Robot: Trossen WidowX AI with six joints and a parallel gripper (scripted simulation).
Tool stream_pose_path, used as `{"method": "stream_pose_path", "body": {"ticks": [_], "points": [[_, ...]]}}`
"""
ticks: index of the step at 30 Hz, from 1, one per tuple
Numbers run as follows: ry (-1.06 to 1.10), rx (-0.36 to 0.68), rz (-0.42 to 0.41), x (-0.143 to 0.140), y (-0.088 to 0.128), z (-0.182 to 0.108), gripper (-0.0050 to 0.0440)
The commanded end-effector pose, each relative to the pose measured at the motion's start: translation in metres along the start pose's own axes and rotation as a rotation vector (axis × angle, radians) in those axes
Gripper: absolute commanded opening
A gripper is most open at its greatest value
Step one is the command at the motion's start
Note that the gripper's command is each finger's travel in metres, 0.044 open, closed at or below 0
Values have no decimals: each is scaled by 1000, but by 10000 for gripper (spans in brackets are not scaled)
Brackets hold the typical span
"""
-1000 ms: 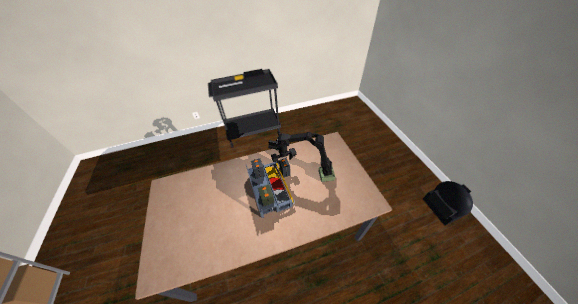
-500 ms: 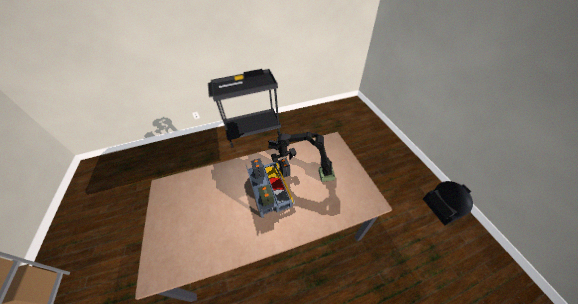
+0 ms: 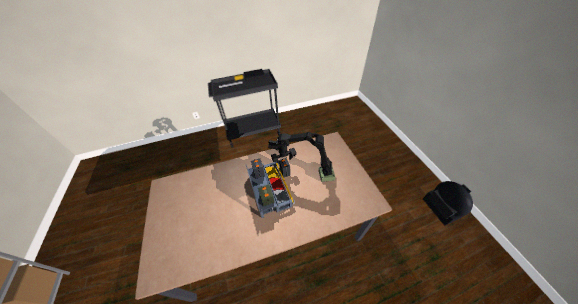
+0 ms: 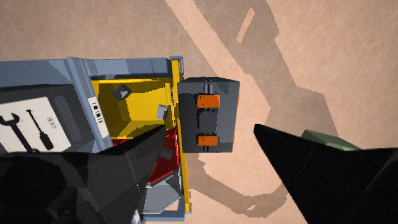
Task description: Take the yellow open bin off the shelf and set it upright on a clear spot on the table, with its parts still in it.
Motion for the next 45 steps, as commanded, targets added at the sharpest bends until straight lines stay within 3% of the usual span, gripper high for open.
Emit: {"method": "stream_pose_path", "body": {"ticks": [1, 45], "points": [[-3, -3, 31, 0, 9, -1, 440], [-1, -8, 32, 0, -13, 1, 440]]}}
Point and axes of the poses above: the point midway between the two fingers, 35 mm back from their tips, its own y axis back along the fingers, its own x axis across the jaws, z = x × y, the point moved 6 cm from there along y, back along the fingers, and after that the axes turned 11 degrees about -y, right-handed, at the moved point
